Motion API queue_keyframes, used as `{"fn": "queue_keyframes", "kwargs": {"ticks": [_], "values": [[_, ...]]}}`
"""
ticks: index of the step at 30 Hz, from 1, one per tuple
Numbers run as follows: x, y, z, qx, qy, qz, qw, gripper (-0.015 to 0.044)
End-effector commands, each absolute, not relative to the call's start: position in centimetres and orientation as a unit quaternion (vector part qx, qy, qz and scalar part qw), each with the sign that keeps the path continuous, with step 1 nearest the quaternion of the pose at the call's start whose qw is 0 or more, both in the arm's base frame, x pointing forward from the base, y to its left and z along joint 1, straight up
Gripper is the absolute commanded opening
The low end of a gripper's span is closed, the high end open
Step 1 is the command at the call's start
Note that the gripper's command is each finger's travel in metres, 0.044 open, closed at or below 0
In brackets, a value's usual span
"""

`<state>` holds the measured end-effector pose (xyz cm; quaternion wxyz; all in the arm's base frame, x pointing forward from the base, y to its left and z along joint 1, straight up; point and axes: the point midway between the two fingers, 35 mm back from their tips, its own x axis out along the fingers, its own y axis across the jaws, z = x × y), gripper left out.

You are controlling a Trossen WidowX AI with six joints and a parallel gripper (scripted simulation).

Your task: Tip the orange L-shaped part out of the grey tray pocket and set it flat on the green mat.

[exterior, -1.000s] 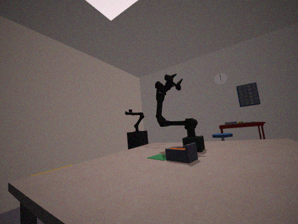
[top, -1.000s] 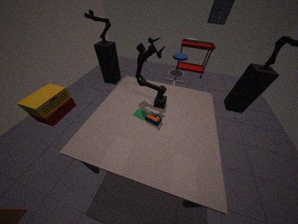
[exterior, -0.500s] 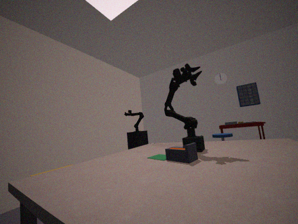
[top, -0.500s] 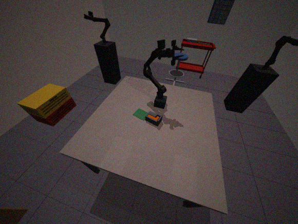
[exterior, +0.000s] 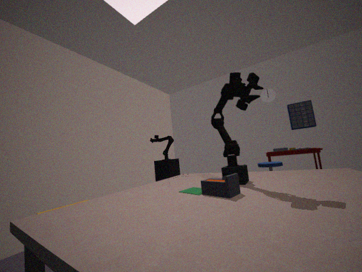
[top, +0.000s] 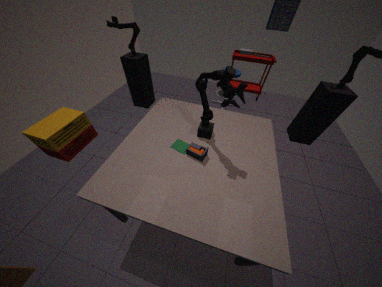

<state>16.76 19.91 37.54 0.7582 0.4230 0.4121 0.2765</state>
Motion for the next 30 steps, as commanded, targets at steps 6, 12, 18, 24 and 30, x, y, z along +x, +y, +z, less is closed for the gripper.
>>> {"fn": "queue_keyframes", "kwargs": {"ticks": [6, 12, 18, 24, 30], "values": [[26.8, 17.0, 25.3, 0.292, 0.497, 0.087, 0.813, 0.018], [30.2, 12.0, 16.7, 0.196, 0.585, -0.022, 0.787, 0.018], [30.3, 6.4, 9.4, 0.109, 0.684, -0.09, 0.716, 0.018], [30.2, 5.9, 8.9, 0.102, 0.693, -0.095, 0.708, 0.018], [30.5, 5.9, 5.0, 0.102, 0.693, -0.095, 0.708, 0.018]]}}
